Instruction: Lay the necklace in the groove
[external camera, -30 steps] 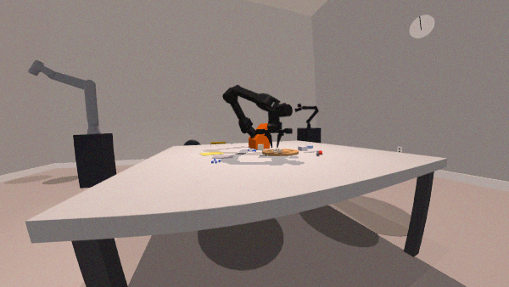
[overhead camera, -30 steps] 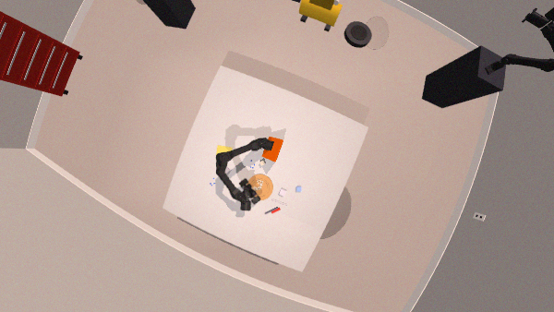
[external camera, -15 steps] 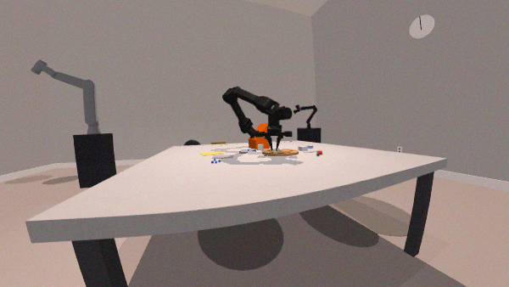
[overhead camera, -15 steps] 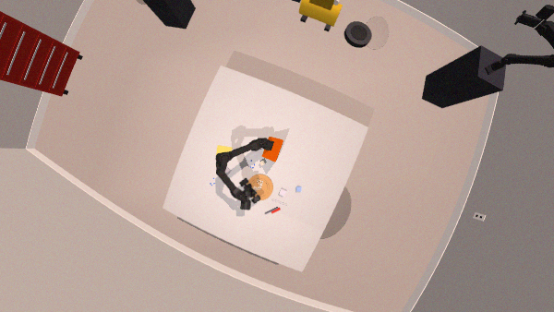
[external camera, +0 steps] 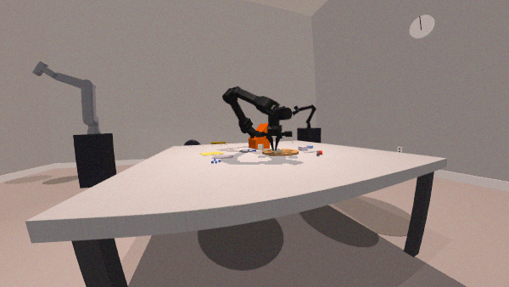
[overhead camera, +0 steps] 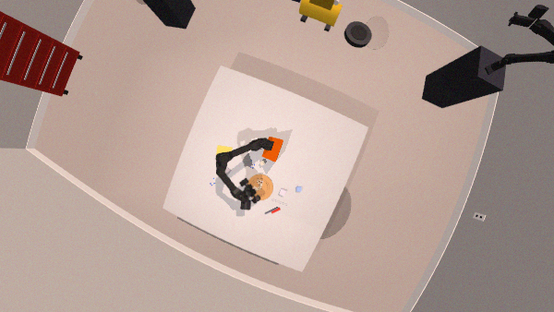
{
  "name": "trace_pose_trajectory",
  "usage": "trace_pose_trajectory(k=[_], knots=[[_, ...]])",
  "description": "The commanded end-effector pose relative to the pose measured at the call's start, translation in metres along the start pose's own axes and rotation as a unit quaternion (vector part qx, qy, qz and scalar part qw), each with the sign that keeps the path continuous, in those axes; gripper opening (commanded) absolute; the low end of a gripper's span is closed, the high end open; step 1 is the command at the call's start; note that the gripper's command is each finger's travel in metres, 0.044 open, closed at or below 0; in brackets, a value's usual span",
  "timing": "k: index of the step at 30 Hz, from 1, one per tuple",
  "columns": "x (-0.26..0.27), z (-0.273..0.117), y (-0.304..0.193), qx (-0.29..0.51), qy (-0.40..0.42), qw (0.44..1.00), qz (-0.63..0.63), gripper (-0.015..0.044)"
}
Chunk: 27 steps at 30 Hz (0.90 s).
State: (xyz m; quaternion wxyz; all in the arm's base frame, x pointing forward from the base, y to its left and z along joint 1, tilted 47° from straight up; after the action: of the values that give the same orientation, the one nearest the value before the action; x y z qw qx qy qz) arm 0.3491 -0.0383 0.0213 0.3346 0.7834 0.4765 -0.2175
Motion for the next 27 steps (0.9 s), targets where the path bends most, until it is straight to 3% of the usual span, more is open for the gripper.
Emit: trace_pose_trajectory(k=[1, 27], knots=[[-0.0002, 0.0000, -0.0001, 0.001, 0.000, 1.000, 0.000, 0.0000], [-0.0073, -0.0019, 0.0018, 0.003, -0.004, 1.000, -0.003, 0.0000]])
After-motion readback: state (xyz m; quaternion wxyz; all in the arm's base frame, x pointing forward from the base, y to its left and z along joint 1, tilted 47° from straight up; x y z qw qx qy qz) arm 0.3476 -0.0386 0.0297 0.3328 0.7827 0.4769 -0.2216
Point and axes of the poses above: the point midway between the two fingers, 35 mm back from their tips, its own z axis out along the fingers, its own x axis across the jaws, y = z × x, the point moved 4 cm from there along -z, back along the fingers, and after that the axes turned 11 degrees about -z, right-handed, at the moved point
